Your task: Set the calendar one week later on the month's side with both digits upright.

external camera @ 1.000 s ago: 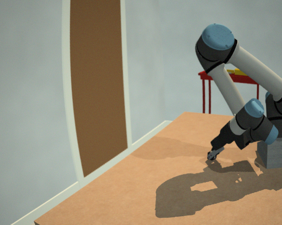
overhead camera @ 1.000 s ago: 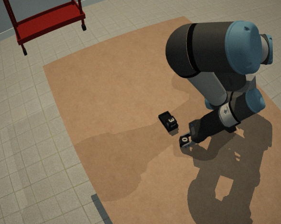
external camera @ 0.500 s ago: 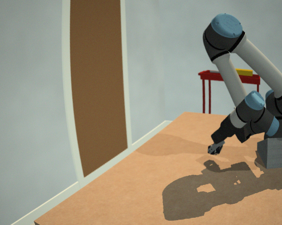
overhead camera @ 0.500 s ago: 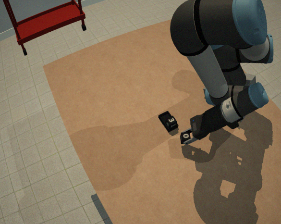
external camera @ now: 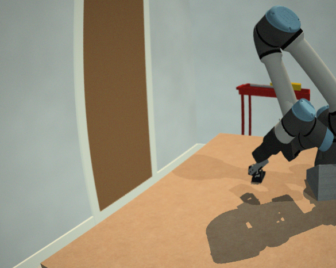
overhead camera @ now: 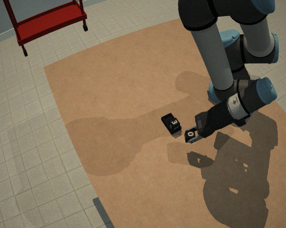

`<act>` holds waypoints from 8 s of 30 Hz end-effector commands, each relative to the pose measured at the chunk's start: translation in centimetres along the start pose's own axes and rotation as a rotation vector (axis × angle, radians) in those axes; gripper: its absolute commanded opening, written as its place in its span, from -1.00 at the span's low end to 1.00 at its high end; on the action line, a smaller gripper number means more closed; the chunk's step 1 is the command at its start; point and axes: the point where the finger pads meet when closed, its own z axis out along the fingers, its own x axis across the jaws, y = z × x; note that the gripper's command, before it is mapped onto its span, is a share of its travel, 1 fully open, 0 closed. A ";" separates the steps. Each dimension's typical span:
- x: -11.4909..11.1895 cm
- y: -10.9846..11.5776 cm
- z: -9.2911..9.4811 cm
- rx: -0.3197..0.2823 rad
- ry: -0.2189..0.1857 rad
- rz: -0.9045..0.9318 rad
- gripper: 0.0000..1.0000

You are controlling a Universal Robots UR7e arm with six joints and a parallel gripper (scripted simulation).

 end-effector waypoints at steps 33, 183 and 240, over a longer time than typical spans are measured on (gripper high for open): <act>0.3 0.7 -0.4 0.037 0.002 -0.002 0.20; 0.0 1.5 0.2 1.177 -0.002 -0.005 0.20; 0.0 1.4 0.9 1.570 0.001 0.000 0.20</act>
